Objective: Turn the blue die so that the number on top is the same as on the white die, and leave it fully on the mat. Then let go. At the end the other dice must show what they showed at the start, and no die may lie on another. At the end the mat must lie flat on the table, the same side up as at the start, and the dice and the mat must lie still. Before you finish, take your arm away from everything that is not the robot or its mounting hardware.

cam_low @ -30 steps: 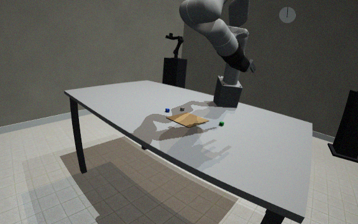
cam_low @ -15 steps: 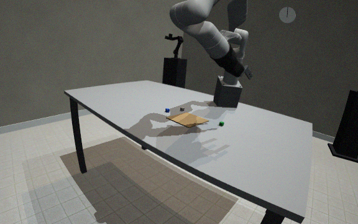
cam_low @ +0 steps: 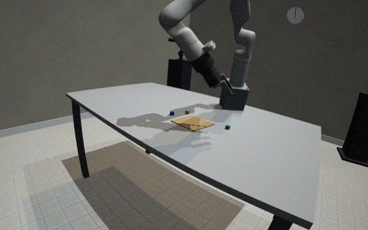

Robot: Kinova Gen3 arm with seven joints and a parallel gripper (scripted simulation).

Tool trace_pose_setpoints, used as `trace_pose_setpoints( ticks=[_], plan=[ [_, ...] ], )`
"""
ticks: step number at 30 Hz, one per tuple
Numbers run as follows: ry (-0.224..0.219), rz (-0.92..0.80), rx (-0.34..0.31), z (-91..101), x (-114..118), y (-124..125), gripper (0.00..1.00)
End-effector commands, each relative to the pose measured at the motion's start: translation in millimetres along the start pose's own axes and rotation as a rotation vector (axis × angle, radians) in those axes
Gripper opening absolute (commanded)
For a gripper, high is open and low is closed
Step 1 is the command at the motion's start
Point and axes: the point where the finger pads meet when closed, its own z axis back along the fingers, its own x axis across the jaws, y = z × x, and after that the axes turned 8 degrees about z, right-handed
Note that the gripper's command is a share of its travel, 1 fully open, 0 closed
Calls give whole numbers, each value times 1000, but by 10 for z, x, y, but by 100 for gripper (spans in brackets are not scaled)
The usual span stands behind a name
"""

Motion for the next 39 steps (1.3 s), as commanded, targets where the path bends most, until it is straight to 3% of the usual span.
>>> trace_pose_setpoints(
  ticks=[1, 4, 8, 9, 13, 14, 18, 20, 25, 30, 39],
  plan=[
    [-93, -141, -46, 122, -157, -285, 100],
    [-93, -141, -46, 122, -158, -287, 100],
    [-236, -368, -140, 265, -374, -788, 100],
    [-240, -374, -143, 269, -382, -802, 100],
    [-366, -603, -234, 435, -731, -1263, 100],
    [-368, -607, -235, 437, -737, -1269, 100],
    [-470, -819, -315, 584, -1166, -1626, 100],
    [-470, -819, -315, 584, -1166, -1626, 100],
    [-556, -1026, -390, 701, -1667, -1890, 100],
    [-600, -1149, -431, 752, -1992, -2000, 100],
    [-616, -1195, -447, 767, -2118, -2033, 100]
  ],
)
